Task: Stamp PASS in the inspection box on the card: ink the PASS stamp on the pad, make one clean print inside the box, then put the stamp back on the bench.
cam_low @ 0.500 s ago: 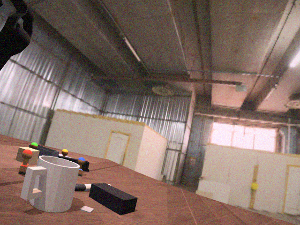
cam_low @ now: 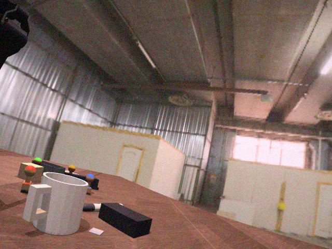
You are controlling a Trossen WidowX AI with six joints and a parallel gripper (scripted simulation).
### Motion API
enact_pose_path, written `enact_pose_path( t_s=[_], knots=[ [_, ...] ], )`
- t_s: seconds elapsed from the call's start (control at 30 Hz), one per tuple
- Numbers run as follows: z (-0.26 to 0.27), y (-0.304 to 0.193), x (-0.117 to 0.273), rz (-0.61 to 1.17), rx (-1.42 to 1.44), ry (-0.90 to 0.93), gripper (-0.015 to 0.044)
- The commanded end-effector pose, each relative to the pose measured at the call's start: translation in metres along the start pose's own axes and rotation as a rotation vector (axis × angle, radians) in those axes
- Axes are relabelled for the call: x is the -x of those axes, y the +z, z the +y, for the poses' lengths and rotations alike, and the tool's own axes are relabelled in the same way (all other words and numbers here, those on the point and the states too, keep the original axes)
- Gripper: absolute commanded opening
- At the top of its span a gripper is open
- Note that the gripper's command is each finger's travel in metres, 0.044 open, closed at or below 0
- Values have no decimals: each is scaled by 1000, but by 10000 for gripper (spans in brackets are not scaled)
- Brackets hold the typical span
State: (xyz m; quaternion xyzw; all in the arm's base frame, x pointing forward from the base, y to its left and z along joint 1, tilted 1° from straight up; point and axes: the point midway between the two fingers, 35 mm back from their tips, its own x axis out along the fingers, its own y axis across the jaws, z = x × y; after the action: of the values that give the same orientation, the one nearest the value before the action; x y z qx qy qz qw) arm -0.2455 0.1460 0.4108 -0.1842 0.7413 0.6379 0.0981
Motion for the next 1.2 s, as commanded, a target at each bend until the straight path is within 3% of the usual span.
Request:
enact_pose_path(
  t_s=[0.0, 0.3, 0.57, 0.9, 1.17],
  knots=[
    [-21, 42, 15, -162, -20, -41, 222],
    [-116, 138, 91, -569, -240, -218, 222],
    [-222, 166, 181, -854, -498, -404, 222],
    [-359, 110, 277, -1054, -911, -643, 222],
    [-442, 15, 308, -1062, -1264, -779, 222]
  ],
)
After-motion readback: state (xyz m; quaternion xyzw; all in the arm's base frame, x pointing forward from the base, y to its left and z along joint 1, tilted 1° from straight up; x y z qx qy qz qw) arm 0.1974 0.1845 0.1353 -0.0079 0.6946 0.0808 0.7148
